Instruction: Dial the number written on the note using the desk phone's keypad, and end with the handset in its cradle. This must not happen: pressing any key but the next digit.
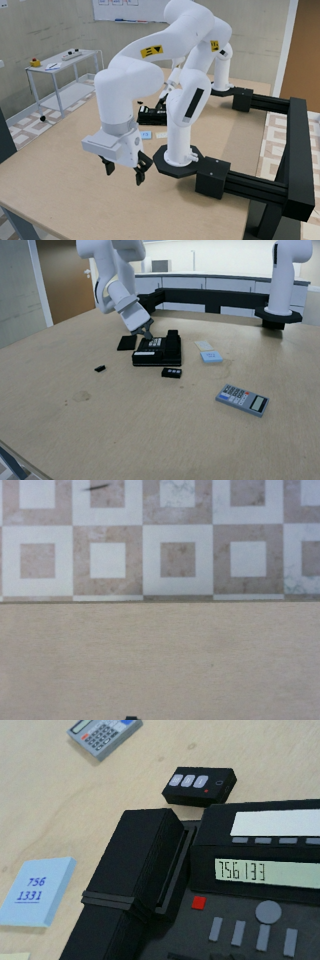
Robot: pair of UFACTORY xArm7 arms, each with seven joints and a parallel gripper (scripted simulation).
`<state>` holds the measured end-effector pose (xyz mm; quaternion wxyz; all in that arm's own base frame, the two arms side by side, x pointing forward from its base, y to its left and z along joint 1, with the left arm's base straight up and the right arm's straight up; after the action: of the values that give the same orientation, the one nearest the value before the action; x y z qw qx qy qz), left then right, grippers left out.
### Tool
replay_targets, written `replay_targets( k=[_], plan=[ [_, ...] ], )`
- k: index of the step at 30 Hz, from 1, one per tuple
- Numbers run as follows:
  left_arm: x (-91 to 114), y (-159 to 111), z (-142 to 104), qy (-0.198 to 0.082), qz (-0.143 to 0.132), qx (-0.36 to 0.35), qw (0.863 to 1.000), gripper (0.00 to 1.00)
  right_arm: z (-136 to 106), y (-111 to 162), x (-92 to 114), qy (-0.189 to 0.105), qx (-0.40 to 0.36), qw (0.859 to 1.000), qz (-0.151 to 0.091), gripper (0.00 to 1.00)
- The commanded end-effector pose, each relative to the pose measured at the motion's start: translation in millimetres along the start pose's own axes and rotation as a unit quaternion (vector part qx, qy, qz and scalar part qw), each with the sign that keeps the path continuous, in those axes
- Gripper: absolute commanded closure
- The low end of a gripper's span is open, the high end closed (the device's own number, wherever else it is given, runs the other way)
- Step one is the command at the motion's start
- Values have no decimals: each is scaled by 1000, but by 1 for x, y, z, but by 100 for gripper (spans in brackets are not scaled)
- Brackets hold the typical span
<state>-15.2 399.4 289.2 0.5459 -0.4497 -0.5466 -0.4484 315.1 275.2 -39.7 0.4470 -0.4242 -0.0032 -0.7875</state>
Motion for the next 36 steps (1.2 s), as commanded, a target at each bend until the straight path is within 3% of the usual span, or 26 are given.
replay_targets(
  k=[1, 19, 36],
  plan=[
    [1, 0, 0, 1, 0, 0, 1000, 0, 1, -1, 0, 1, 0, 1000, 0, 100],
    [1, 0, 0, 1, 0, 0, 1000, 0, 5, -26, -18, 1, 0, 1000, 0, 100],
    [1, 0, 0, 1, 0, 0, 1000, 0, 1, -25, -23, 1, 0, 1000, 0, 100]
  ],
)
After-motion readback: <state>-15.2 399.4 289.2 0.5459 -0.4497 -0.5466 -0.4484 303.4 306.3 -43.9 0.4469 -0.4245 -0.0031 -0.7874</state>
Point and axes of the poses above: on each arm, the point where the finger pads meet when closed, its own x axis back along the fingers, its own y axis across the jaws, z = x × y, the point moved 4 cm from there along x, back along the fingers, and after that the axes turned 9 degrees about x, right-handed, at the moved point
